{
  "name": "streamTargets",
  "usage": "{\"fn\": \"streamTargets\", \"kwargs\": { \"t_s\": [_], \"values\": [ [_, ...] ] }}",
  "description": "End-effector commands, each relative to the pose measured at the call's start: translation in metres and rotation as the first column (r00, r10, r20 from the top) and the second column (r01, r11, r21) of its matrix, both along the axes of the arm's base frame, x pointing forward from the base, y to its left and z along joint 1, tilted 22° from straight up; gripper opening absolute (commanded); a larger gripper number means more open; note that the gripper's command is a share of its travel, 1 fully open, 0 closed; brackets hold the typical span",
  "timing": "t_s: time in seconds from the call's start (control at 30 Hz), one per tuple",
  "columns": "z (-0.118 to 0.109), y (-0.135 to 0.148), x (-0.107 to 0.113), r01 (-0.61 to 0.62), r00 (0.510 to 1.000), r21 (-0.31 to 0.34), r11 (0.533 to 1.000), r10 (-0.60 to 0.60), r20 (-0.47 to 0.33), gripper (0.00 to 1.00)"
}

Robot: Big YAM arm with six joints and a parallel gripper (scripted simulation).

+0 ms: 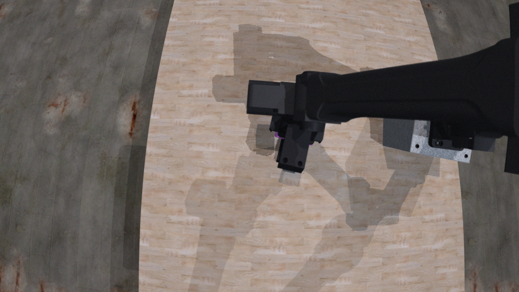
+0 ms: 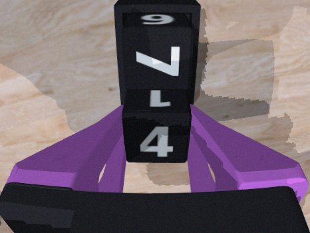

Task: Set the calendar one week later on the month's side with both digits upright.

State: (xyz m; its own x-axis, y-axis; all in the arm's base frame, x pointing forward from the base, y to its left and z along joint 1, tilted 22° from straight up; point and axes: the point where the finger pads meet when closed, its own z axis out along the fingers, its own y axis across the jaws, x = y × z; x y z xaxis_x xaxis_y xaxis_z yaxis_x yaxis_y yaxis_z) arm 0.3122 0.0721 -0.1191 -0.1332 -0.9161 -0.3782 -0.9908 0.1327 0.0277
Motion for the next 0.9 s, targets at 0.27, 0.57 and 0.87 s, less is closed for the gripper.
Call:
{"fn": "streamTargets", "kwargs": {
  "t_s": [0.27,0.57,0.87],
  "values": [
    [0.019,-0.01,0.006,0.005,1.0,0.002,1.0,-0.005,0.022,0.26],
    [0.063,-0.027,0.02,0.005,0.999,0.0,1.0,-0.005,0.05,0.26],
    [0.085,-0.031,0.014,-0.022,0.999,0.001,1.0,0.022,0.024,0.26]
  ]
}}
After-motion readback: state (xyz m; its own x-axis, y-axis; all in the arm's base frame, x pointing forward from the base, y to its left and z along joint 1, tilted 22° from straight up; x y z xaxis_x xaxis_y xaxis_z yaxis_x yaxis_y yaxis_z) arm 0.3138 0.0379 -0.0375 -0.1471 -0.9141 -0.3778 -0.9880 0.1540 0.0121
